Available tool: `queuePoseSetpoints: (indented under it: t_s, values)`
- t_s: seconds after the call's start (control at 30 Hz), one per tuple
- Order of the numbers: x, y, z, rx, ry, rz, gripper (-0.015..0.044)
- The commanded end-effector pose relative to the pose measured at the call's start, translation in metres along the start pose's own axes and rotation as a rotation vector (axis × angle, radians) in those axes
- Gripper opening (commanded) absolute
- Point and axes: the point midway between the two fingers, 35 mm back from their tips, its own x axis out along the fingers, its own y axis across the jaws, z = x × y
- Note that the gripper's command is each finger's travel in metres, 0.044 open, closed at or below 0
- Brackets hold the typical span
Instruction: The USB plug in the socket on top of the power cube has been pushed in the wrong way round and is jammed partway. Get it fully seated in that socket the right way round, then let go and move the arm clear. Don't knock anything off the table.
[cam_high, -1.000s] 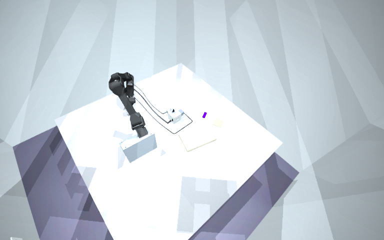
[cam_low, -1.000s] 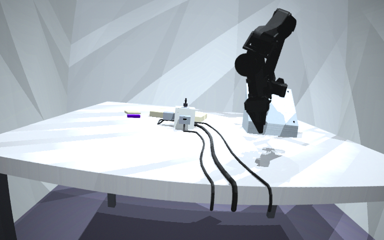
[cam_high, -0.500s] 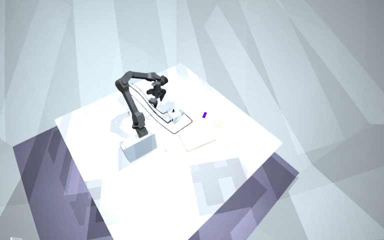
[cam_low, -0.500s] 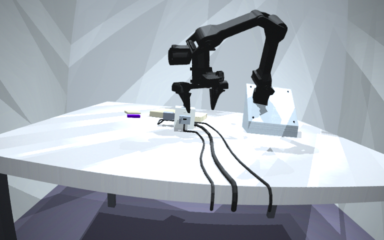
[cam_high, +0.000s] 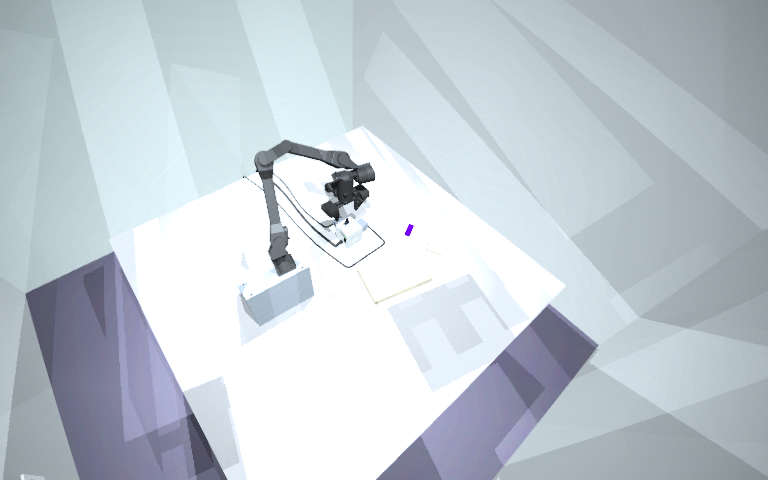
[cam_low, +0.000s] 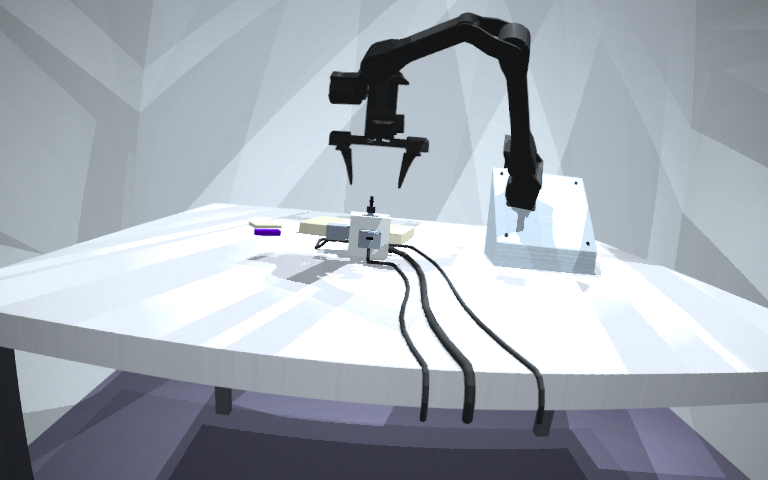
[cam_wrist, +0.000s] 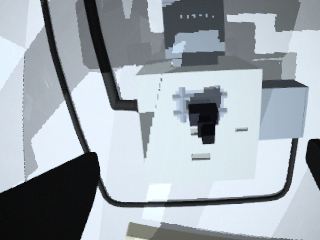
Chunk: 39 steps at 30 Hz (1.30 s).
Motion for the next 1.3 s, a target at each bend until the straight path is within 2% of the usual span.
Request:
queuePoseSetpoints:
  t_s: [0.0,1.13,1.27]
  values:
    - [-0.002,-0.003,-0.002,0.002,-0.009,-0.009,0.0440]
    - [0.027,-0.004,-0.002,0.002,-0.011,-0.010,0.0440]
    - [0.025,-0.004,-0.002,-0.004,-0.006,-0.011,0.0335]
